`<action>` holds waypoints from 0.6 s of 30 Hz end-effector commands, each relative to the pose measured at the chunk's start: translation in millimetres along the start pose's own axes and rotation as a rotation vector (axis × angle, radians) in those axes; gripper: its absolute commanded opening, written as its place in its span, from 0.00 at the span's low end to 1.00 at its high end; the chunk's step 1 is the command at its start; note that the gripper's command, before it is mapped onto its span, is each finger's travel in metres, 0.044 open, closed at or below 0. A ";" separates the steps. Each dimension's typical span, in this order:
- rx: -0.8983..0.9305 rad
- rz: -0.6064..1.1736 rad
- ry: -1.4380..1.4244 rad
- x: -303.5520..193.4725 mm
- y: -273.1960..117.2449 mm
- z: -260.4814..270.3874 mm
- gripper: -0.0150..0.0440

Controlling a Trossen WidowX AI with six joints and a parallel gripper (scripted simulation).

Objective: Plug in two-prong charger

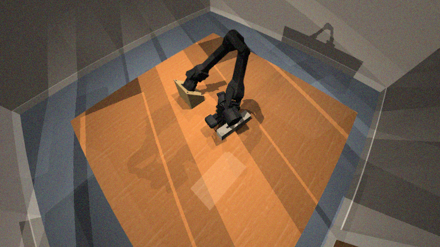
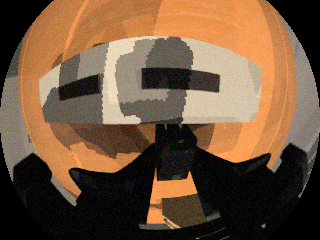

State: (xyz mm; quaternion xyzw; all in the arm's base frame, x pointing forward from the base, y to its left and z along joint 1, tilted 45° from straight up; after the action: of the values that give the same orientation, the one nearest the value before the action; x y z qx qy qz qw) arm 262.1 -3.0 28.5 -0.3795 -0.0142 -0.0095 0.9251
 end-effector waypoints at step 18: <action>0.003 -0.003 0.004 7.2 -1.1 0.0 0.25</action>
State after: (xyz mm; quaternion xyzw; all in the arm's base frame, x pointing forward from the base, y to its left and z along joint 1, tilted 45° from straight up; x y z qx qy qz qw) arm 267.1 -3.7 28.6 -0.3794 -0.0140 -0.0095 0.9251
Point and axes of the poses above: the point midway between the two fingers, 35 mm back from their tips, its own y axis out along the fingers, its own z axis across the jaws, x = y × z, the point moved 5 cm from there along -y, back along the fingers, and after that the axes turned 9 degrees about -y, right-handed, at the moved point
